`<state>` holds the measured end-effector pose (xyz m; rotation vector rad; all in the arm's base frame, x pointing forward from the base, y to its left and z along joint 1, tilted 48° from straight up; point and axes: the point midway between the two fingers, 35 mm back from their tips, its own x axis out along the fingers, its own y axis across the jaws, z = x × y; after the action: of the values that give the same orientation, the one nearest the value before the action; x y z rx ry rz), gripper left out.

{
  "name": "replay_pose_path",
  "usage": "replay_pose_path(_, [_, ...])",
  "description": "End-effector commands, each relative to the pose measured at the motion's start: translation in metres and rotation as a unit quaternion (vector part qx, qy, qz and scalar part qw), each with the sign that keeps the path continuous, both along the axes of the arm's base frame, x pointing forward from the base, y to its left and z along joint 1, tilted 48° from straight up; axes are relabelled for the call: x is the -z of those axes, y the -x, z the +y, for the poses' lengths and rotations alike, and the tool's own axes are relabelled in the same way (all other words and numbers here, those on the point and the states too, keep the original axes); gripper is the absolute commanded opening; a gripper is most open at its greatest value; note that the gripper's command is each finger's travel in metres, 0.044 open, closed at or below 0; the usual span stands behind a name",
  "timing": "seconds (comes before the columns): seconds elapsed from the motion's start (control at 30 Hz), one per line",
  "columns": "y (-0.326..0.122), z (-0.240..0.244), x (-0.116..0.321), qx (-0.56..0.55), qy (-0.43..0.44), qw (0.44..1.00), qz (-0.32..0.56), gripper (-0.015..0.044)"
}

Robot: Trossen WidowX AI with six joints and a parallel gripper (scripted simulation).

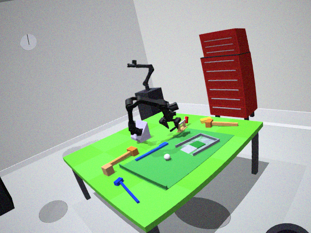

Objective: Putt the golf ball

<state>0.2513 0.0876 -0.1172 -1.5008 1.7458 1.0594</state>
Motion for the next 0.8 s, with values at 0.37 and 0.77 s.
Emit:
replay_pose_path(0.37, [0.007,-0.018,0.015,-0.002,0.004,1.000,0.006,0.0440])
replay_pose_path(0.77, [0.010,-0.028,0.024,-0.002,0.005,1.000,0.006,0.0440])
